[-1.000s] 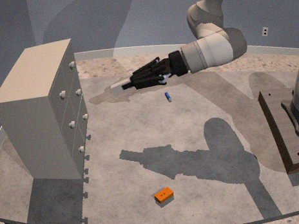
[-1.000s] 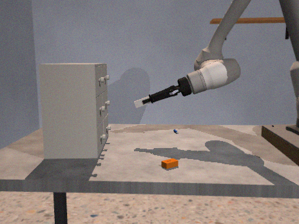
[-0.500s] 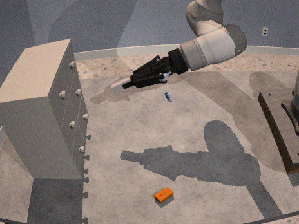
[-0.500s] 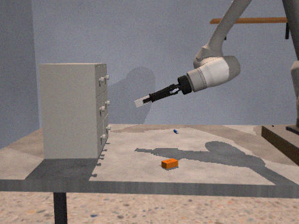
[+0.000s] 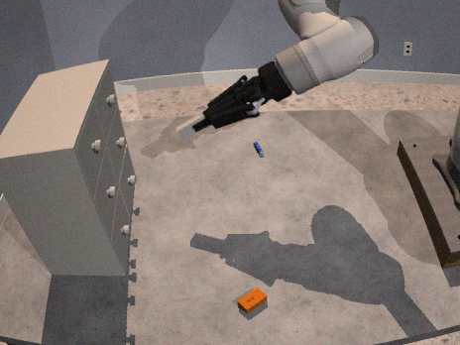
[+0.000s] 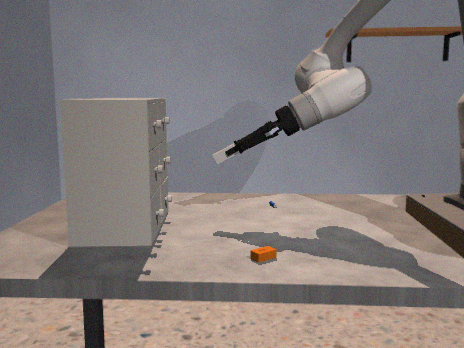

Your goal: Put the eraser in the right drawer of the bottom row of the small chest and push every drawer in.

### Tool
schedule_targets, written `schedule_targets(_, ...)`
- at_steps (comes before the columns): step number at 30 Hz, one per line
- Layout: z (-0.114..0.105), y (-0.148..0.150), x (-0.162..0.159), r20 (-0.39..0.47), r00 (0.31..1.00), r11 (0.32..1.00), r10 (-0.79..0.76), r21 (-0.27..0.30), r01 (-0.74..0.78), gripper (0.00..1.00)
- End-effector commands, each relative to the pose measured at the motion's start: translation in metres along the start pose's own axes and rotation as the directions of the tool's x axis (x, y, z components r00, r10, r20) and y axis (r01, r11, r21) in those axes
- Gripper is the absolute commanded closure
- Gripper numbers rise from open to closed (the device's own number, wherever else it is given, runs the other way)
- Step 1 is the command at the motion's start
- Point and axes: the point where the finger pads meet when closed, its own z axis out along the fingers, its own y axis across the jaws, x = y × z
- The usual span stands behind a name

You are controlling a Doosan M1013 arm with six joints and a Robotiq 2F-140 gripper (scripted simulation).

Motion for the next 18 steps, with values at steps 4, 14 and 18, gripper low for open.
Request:
schedule_targets(4,-0.008,-0.001,0.002,0.076,0.997,1.0,0.002,0.007,-0.002,1.0)
schedule_targets(14,-0.022,-0.001,0.007,0.207,0.978,1.0,0.001,0.006,-0.002,1.0)
schedule_targets(18,-0.027,-0.001,0.008,0.245,0.969,1.0,0.0,0.006,-0.002,1.0)
